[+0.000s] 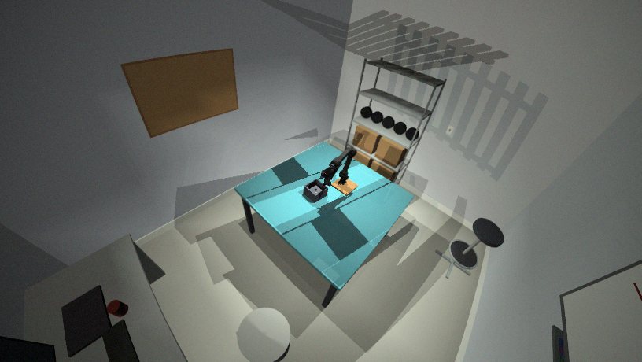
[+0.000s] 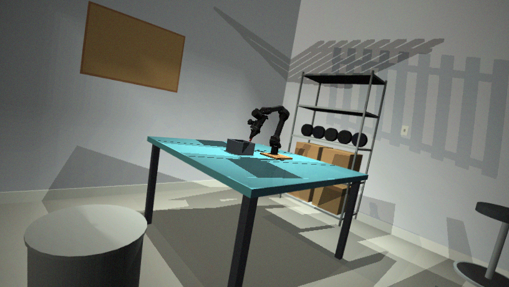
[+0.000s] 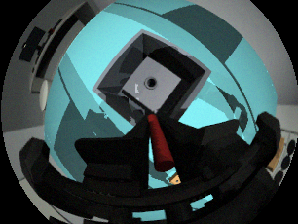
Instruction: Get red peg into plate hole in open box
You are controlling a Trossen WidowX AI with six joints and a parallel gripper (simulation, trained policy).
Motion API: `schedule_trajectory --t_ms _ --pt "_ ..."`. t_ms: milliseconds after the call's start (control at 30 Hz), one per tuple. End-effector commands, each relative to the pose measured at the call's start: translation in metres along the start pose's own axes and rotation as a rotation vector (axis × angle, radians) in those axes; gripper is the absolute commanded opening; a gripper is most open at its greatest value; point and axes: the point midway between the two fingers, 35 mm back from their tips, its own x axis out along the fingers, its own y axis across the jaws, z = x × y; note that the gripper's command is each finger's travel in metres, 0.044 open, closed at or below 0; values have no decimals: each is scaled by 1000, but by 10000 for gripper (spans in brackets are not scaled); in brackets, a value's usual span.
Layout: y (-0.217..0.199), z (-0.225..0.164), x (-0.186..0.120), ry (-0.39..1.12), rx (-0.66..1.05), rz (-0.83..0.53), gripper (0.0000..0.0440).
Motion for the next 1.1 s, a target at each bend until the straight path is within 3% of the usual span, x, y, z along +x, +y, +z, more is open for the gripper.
schedule_trajectory --t_ms 0,467,867,967,1067 --pt "-1 14 8 -18 24 -4 0" --pt "-5 45 38 -16 86 -21 7" --pt "-8 48 70 42 84 -59 1" --pt "-9 48 78 55 70 -74 33" --pt "-10 48 83 68 51 -87 105"
